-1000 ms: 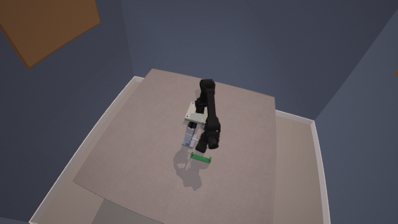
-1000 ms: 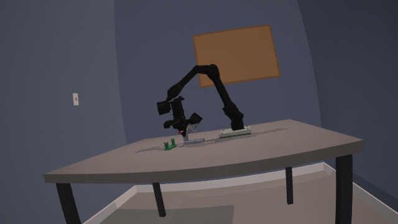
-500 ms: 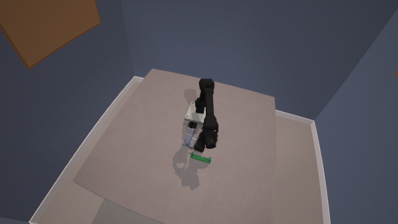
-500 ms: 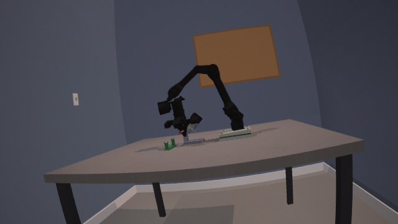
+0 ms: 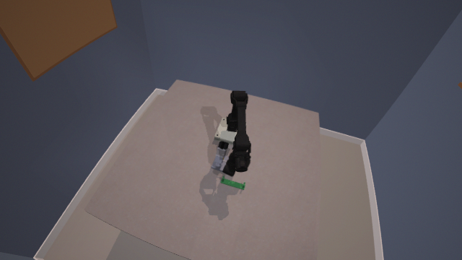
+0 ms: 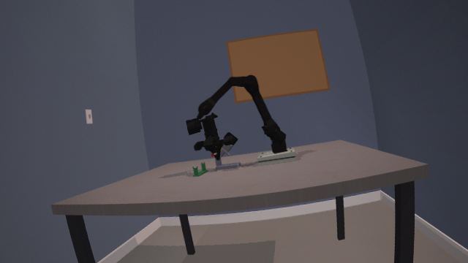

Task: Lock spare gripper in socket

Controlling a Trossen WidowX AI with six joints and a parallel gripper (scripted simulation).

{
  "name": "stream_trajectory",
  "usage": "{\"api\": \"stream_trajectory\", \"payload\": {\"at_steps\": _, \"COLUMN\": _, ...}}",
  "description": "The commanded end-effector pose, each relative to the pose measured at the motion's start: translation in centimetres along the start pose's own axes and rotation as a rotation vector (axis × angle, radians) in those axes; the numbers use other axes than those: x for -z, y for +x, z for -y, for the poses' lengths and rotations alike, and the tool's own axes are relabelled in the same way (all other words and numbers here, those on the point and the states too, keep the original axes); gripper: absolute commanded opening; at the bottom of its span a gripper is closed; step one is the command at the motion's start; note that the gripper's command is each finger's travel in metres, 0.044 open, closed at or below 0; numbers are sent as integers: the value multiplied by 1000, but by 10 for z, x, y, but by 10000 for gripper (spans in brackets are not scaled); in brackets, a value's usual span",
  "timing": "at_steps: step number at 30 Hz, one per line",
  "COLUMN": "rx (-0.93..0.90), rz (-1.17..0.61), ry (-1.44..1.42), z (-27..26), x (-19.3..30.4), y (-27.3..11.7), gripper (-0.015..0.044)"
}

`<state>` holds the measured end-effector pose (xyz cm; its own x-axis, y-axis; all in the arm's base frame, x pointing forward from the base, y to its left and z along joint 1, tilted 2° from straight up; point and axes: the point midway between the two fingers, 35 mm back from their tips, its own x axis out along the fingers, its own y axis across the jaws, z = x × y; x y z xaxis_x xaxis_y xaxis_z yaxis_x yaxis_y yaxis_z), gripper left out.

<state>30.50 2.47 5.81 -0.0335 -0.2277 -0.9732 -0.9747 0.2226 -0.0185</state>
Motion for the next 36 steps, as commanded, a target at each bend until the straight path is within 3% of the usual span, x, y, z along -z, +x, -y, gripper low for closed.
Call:
{"api": "stream_trajectory", "payload": {"at_steps": 1, "rx": 3, "rz": 8, "ry": -3, "z": 0, "x": 3, "y": -1, "gripper": 0}}
{"api": "stream_trajectory", "payload": {"at_steps": 23, "rx": -8, "rz": 8, "ry": -6, "z": 0, "x": 17, "y": 3, "gripper": 0}}
{"api": "stream_trajectory", "payload": {"at_steps": 31, "rx": -12, "rz": 1, "ry": -2, "z": 0, "x": 17, "y": 4, "gripper": 200}}
{"api": "stream_trajectory", "payload": {"at_steps": 36, "rx": -12, "rz": 1, "ry": -2, "z": 0, "x": 16, "y": 4, "gripper": 200}}
